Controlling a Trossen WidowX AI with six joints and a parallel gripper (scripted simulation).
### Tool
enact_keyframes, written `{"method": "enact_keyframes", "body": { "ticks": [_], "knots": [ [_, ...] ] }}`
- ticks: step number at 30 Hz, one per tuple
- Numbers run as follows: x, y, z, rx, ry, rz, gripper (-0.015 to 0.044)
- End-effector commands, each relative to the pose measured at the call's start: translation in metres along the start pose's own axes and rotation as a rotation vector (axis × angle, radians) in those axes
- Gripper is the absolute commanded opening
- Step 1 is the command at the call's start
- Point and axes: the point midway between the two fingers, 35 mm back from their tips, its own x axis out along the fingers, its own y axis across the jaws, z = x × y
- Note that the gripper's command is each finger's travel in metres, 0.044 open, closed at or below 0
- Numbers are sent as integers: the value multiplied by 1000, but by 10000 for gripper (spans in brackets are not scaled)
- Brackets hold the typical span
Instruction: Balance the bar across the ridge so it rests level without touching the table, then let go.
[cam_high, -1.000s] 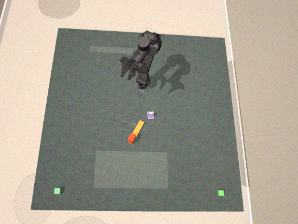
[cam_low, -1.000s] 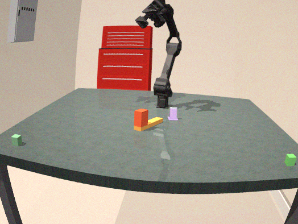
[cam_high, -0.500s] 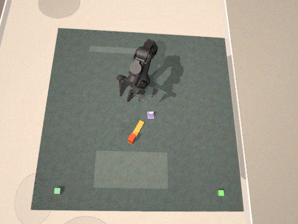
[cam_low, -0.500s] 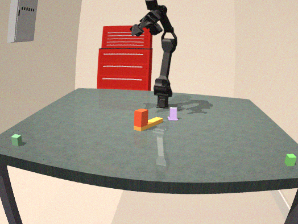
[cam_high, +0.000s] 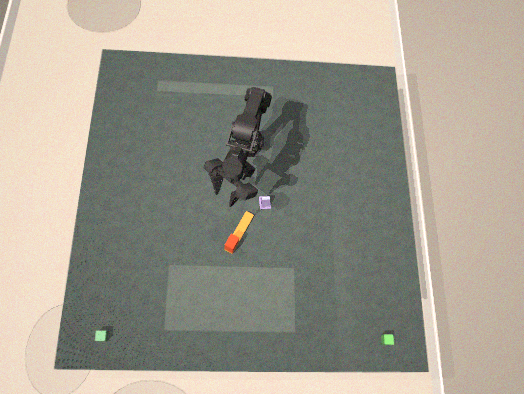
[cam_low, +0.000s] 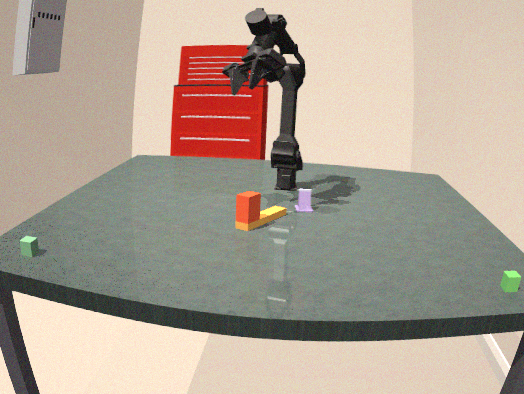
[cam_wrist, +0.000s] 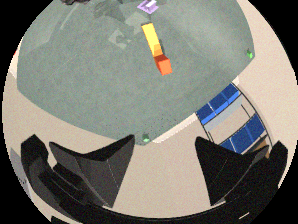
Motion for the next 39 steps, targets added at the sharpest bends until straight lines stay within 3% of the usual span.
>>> {"method": "enact_keyframes", "body": {
  "ticks": [1, 26, 33, 39],
  "knots": [
    [22, -5, 11, -54, -85, 24, 315],
    [133, -19, 105, -354, -599, 167, 315],
    [141, -18, 110, -362, -611, 171, 315],
    [172, -11, 126, -362, -611, 171, 315]
  ]
}}
